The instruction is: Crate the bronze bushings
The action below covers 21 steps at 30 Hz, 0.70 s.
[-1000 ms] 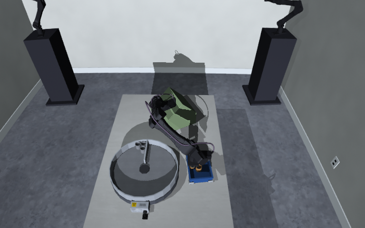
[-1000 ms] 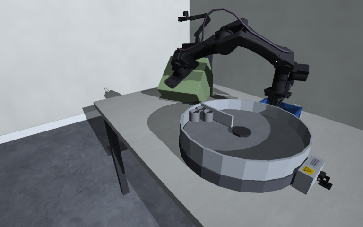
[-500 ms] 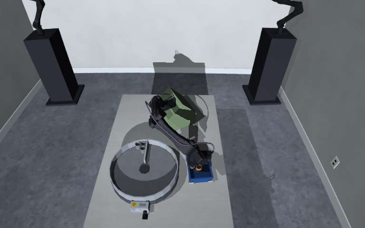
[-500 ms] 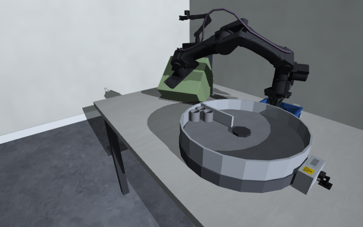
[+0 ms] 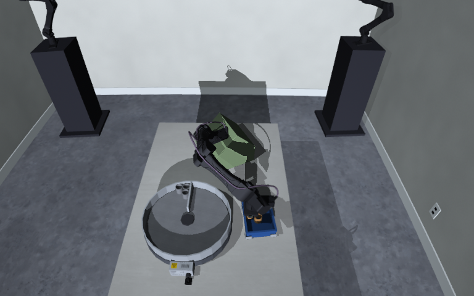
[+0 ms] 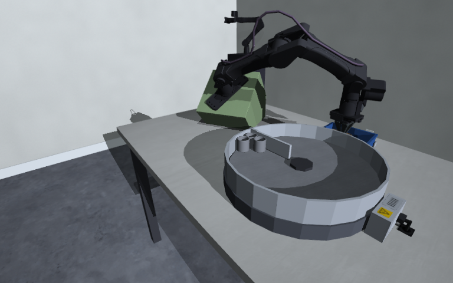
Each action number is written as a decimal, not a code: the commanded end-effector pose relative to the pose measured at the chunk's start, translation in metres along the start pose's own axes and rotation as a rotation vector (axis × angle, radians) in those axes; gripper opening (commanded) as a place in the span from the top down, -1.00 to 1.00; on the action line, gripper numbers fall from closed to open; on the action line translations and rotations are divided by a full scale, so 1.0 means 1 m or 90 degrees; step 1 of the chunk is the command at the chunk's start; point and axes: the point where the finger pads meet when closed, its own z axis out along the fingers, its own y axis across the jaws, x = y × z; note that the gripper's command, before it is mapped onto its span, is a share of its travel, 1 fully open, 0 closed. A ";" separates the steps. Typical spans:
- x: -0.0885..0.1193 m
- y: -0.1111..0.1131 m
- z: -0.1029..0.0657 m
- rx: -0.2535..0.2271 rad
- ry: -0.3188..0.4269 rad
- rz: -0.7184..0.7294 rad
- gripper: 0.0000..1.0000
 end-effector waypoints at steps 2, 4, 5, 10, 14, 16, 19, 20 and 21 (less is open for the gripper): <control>-0.009 -0.018 -0.025 0.039 -0.029 0.013 1.00; -0.010 -0.017 -0.023 0.037 -0.028 0.011 1.00; -0.010 -0.017 -0.023 0.037 -0.028 0.011 1.00; -0.014 -0.012 -0.015 0.030 -0.023 0.003 1.00; -0.011 -0.017 -0.020 0.037 -0.027 0.011 1.00; -0.011 -0.017 -0.020 0.037 -0.027 0.011 1.00; -0.011 -0.017 -0.020 0.036 -0.027 0.011 1.00; -0.011 -0.017 -0.020 0.036 -0.027 0.011 1.00; -0.011 -0.017 -0.020 0.036 -0.027 0.011 1.00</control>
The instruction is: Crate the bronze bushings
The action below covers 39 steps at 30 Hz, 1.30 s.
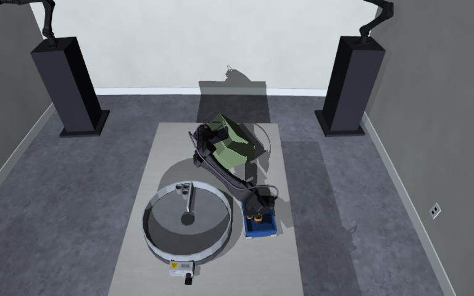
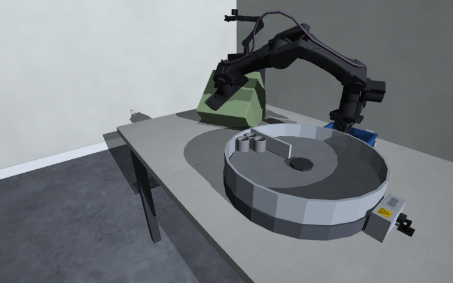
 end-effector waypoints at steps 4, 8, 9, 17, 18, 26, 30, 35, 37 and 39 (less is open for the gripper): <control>-0.010 -0.018 -0.023 0.038 -0.027 0.014 1.00; -0.010 -0.018 -0.023 0.038 -0.027 0.014 1.00; -0.010 -0.018 -0.023 0.038 -0.027 0.014 1.00; -0.010 -0.018 -0.023 0.038 -0.027 0.014 1.00; -0.010 -0.018 -0.023 0.038 -0.027 0.014 1.00; -0.010 -0.018 -0.023 0.038 -0.027 0.014 1.00; -0.010 -0.018 -0.023 0.038 -0.027 0.014 1.00; -0.010 -0.018 -0.023 0.038 -0.027 0.014 0.68; -0.010 -0.017 -0.023 0.037 -0.027 0.014 0.68; -0.010 -0.017 -0.023 0.037 -0.027 0.014 0.68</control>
